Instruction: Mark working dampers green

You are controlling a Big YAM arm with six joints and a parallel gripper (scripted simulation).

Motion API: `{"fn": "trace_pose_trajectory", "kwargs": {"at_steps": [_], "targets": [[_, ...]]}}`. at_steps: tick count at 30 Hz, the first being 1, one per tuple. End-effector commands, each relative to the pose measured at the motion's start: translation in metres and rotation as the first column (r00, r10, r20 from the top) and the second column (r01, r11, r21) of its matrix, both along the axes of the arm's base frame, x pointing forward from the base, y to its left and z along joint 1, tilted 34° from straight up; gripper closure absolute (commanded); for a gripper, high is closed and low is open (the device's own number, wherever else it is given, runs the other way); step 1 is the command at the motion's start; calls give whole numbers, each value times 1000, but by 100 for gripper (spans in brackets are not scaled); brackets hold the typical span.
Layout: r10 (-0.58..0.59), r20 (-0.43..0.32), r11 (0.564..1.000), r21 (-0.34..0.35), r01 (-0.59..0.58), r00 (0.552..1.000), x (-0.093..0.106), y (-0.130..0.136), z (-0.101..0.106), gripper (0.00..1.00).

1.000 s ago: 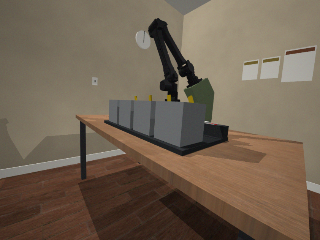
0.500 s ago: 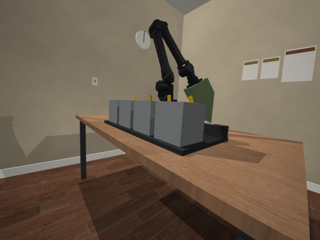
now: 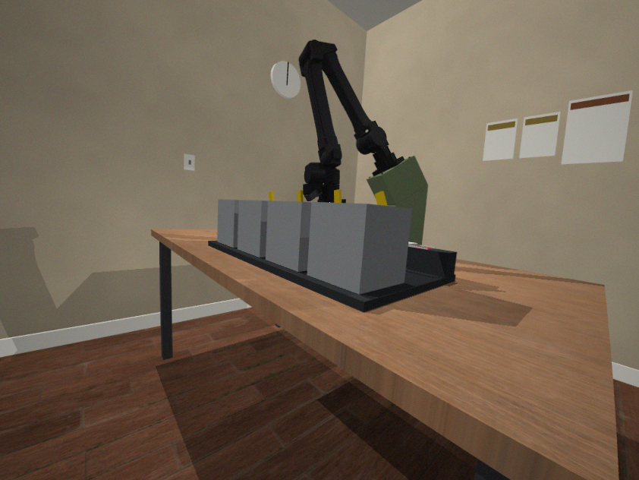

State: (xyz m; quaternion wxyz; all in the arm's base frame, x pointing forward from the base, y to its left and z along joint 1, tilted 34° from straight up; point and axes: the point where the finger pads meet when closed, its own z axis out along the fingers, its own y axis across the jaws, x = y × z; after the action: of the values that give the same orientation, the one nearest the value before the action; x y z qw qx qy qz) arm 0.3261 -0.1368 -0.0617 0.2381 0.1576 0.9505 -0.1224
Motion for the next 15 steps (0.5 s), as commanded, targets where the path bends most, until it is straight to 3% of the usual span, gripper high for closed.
{"fn": "trace_pose_trajectory", "kwargs": {"at_steps": [1,7,13,15], "targets": [[-146,56,988,64,142,988,3,-12,11,100],[-293,96,950,144,278,951,-1,-25,15,100],[-438,126,885,231,403,890,-5,-38,19,100],[-438,126,885,231,403,890,-5,-38,19,100]]}}
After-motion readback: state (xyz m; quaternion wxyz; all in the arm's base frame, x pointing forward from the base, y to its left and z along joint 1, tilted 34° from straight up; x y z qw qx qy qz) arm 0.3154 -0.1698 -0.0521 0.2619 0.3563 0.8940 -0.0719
